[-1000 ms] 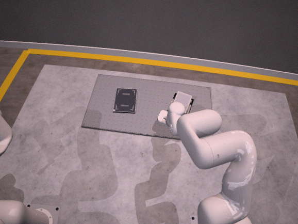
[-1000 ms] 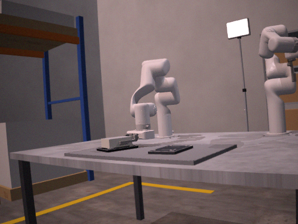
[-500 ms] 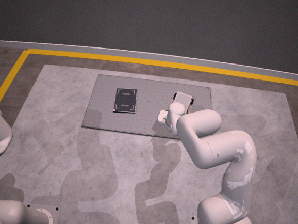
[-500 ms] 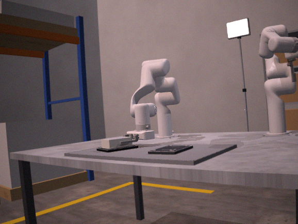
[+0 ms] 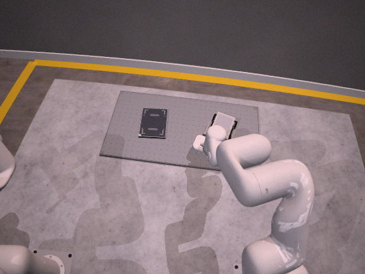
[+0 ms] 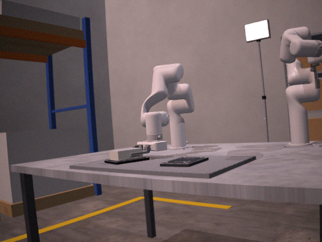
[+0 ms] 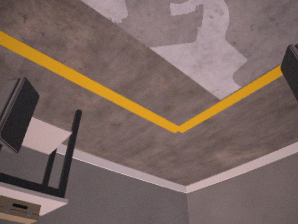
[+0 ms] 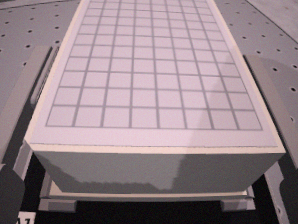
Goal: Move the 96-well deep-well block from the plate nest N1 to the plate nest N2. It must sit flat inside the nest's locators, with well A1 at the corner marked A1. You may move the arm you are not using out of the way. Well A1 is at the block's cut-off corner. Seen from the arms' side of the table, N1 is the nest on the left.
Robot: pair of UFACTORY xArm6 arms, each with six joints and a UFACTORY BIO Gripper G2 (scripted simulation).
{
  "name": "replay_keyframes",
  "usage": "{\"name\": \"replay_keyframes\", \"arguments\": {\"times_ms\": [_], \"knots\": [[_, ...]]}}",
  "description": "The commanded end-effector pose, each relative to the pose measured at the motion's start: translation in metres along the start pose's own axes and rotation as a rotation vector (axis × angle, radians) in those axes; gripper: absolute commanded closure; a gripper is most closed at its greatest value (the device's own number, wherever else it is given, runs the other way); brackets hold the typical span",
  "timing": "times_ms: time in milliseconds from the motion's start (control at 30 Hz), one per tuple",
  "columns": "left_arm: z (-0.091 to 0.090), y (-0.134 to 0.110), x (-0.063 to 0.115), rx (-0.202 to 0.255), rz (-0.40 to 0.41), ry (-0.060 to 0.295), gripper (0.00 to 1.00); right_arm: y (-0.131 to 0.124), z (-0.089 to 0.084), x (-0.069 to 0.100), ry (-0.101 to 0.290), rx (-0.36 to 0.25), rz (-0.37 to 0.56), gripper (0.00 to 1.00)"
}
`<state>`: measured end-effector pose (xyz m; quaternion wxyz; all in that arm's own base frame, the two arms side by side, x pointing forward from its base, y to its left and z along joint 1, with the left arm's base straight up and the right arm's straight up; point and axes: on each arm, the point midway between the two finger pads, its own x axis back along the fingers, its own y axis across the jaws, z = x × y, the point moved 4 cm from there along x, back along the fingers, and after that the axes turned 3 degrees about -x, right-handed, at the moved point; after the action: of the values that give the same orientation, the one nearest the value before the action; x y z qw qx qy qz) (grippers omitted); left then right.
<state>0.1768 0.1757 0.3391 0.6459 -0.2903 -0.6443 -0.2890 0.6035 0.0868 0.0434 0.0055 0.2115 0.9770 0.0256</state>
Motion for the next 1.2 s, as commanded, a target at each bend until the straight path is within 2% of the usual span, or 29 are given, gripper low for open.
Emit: {"name": "replay_keyframes", "arguments": {"times_ms": [0, 567, 1167], "knots": [[0.000, 0.000, 0.001, 0.000, -0.003, -0.001, 0.00, 0.001, -0.002, -0.001, -0.004, -0.003, 0.000, 0.63], [0.000, 0.000, 0.001, 0.000, -0.003, -0.001, 0.00, 0.001, -0.002, -0.001, -0.004, -0.003, 0.000, 0.63], [0.000, 0.000, 0.001, 0.000, -0.003, -0.001, 0.00, 0.003, -0.045, -0.001, -0.004, -0.003, 0.000, 0.63]]}}
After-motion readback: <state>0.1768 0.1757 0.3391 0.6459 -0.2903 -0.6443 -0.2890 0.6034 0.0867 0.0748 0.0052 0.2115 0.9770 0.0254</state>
